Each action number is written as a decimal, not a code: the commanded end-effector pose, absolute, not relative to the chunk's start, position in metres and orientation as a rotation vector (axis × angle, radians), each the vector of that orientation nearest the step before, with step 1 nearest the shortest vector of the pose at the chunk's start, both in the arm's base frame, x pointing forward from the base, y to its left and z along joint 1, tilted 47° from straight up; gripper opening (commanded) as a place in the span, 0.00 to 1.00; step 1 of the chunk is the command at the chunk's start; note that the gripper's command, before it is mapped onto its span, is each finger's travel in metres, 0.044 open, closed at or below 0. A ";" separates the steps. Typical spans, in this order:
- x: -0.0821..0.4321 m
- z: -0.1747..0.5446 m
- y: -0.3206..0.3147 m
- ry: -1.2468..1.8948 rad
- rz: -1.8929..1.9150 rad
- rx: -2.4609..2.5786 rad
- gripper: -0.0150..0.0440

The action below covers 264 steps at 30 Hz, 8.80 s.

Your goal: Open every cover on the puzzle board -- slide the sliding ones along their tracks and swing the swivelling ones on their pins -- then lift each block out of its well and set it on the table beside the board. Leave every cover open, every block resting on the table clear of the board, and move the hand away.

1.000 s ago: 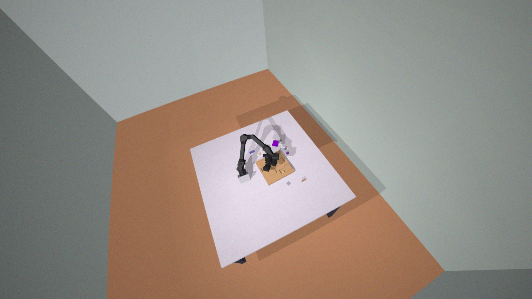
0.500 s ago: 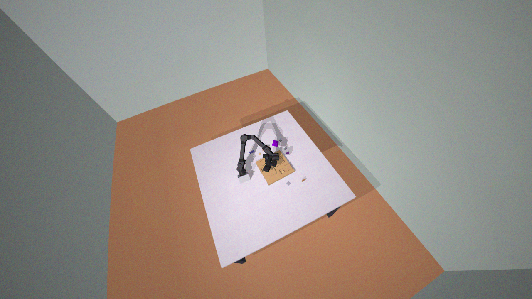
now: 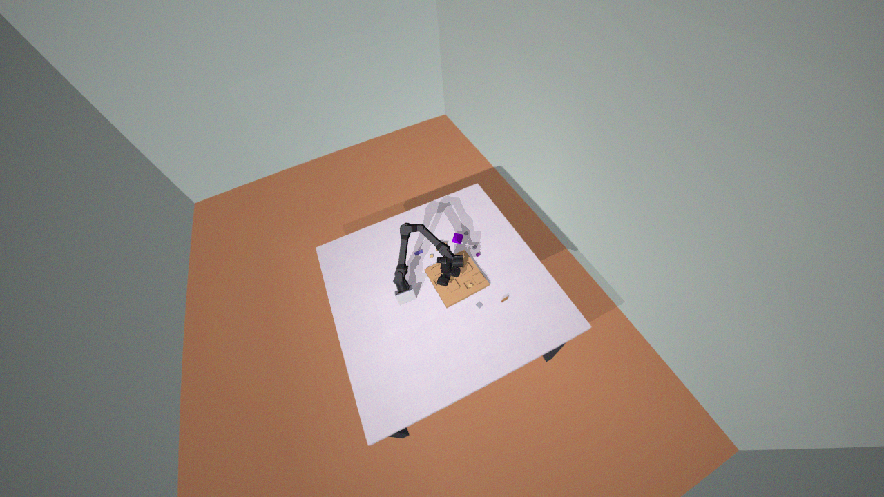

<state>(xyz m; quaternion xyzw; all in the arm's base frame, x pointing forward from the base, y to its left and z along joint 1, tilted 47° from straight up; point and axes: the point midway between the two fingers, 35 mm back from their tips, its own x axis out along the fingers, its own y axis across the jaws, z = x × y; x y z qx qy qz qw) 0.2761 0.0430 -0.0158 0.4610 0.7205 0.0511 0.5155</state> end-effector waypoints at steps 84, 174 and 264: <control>0.262 0.106 0.023 1.730 0.102 1.106 0.39; 0.178 0.133 0.157 1.733 0.113 1.108 0.39; 0.289 0.135 0.071 1.793 -0.428 1.500 0.25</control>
